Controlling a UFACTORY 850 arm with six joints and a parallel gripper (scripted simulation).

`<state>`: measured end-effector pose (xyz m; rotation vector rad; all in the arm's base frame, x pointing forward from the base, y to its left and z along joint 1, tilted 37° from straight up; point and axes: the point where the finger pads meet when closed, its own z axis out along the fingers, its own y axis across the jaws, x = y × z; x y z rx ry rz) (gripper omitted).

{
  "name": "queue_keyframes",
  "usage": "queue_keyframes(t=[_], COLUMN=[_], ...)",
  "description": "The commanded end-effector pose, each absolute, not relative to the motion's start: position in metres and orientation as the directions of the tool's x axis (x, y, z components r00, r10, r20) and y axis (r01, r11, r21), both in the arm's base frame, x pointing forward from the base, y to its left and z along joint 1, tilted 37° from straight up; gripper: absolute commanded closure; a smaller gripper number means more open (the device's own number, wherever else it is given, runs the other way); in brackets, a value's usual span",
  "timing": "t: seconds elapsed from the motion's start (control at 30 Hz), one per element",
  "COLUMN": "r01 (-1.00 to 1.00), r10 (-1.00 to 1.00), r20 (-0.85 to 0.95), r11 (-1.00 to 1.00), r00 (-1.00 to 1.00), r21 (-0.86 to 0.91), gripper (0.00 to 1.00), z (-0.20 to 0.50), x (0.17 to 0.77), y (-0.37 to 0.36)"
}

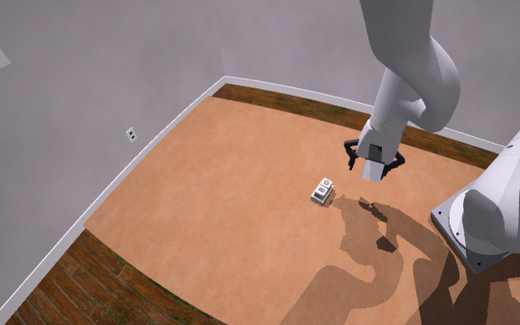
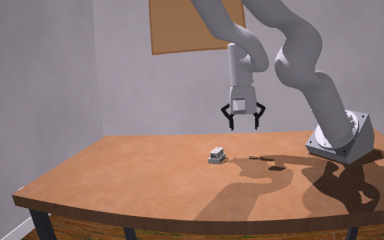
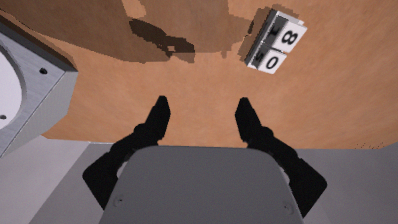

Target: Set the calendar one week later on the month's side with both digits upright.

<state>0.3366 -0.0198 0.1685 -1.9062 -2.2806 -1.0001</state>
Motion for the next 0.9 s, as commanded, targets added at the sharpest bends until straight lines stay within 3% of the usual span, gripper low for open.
queue_keyframes(t=[0.0, 0.87], r01=[0.885, 0.885], r10=[0.883, 0.883], r20=[0.391, 0.391], r11=[0.057, 0.057], r00=[-0.261, -0.261], r21=[0.462, 0.462], gripper=[0.00, 0.00], z=[0.155, 0.125], x=[0.344, 0.359], y=[-0.012, 0.006])
